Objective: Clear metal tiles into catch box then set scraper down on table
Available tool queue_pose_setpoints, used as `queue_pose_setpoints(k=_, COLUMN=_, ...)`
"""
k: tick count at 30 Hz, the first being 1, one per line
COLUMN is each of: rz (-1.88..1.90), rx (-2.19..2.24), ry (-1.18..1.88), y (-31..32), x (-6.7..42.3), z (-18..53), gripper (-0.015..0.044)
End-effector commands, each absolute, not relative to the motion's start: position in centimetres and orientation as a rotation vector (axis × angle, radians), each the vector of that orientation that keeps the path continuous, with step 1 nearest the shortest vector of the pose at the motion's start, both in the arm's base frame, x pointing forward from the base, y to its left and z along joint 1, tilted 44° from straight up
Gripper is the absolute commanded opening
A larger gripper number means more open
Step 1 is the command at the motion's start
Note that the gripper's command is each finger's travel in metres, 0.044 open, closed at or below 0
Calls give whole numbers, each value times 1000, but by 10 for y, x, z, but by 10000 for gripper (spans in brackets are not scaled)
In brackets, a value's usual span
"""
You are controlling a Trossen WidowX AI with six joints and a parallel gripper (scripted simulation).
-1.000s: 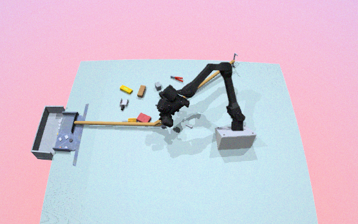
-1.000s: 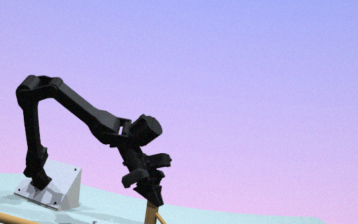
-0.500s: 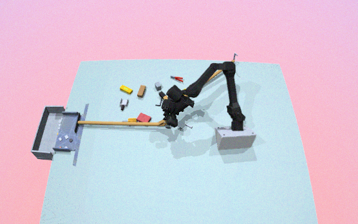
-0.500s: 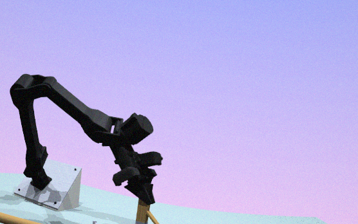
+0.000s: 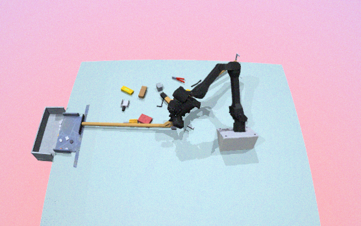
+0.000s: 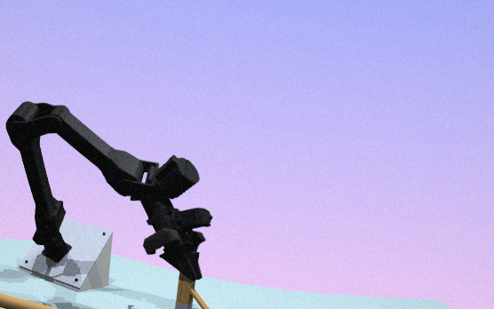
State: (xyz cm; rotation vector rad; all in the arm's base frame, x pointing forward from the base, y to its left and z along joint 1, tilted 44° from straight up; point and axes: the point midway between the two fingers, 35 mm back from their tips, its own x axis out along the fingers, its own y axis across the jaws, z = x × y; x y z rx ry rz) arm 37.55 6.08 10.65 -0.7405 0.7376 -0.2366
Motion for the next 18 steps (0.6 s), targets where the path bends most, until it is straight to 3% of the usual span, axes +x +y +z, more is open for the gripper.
queue_pose_setpoints(k=1, rz=-235, rx=-737, ry=726, y=62, x=368, z=107, gripper=0)
queue_pose_setpoints(k=18, rz=-234, rx=-738, ry=724, y=55, x=341, z=100, gripper=0)
